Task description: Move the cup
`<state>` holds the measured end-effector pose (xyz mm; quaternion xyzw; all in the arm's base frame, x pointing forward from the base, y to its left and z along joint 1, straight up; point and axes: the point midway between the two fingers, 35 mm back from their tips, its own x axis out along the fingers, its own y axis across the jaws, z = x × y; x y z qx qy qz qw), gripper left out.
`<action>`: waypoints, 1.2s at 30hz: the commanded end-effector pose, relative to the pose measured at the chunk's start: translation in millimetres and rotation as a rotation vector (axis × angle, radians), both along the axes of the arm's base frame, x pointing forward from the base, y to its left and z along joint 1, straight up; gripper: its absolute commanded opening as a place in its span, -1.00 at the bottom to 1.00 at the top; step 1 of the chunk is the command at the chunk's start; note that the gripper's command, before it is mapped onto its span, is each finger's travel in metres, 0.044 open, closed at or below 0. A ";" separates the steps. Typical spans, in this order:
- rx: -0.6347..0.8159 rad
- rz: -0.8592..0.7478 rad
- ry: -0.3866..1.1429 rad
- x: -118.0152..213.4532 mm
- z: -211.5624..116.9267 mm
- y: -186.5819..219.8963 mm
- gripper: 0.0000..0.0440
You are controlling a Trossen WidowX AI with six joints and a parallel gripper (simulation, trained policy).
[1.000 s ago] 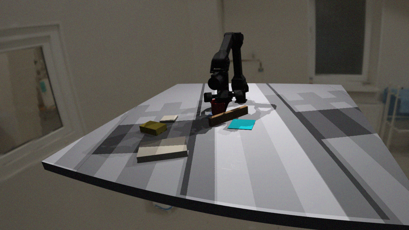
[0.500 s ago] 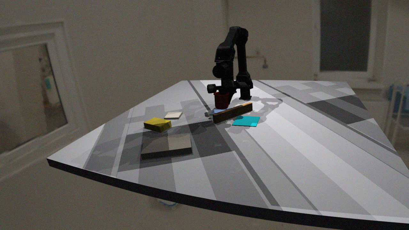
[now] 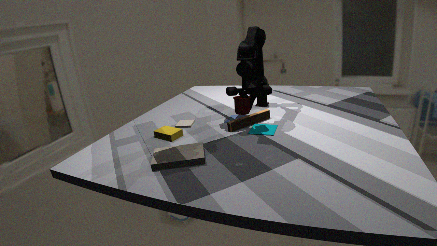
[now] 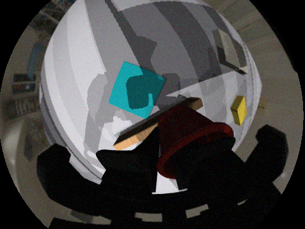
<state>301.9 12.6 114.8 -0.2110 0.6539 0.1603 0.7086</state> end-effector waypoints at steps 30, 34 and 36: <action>0.023 0.090 -0.099 28.6 -46.4 86.5 -0.92; 0.020 0.086 -0.096 26.3 -55.2 85.7 -0.83; 0.021 0.083 -0.097 25.7 -57.6 85.3 -0.77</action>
